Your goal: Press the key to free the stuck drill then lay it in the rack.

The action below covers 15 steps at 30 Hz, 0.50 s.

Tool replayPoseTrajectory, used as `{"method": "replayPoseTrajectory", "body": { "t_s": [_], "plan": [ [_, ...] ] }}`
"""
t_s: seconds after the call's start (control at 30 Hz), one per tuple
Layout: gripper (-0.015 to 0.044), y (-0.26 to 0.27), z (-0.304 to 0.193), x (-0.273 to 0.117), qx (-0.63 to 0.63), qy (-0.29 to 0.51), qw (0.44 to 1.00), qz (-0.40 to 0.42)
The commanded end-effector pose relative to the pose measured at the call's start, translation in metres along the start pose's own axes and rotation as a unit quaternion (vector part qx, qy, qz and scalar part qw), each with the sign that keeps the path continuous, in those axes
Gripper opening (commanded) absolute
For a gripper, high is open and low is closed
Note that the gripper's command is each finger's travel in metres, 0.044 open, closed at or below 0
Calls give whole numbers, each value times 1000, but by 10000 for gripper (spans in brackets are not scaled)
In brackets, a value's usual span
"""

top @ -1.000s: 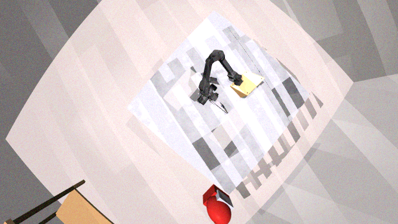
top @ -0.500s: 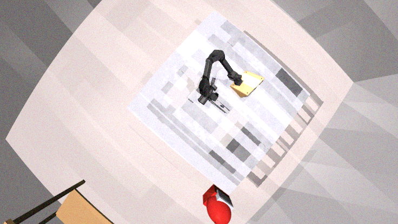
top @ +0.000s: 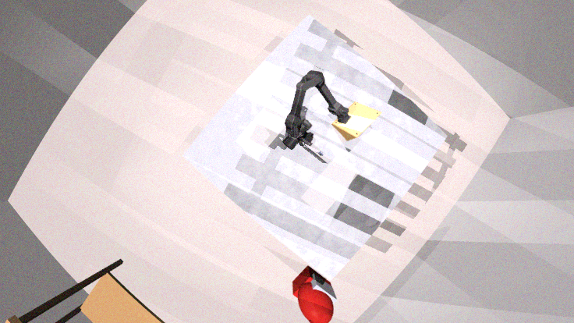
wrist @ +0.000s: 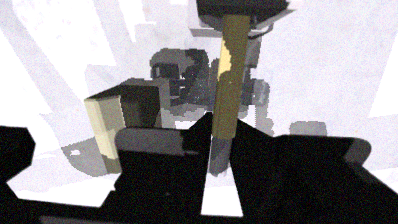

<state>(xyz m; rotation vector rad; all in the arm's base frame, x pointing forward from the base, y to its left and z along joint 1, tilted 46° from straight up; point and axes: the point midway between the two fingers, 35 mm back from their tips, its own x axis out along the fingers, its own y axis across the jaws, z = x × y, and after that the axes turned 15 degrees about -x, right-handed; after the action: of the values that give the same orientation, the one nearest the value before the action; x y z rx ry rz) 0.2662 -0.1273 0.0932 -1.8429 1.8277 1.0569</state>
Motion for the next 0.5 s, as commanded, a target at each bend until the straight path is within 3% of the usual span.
{"method": "replayPoseTrajectory", "body": {
  "t_s": [0.0,0.47],
  "plan": [
    [0,1,-7,-2,-1,2,1000,-2],
    [0,6,-26,-5,-1,2,1000,-2]
  ]
}}
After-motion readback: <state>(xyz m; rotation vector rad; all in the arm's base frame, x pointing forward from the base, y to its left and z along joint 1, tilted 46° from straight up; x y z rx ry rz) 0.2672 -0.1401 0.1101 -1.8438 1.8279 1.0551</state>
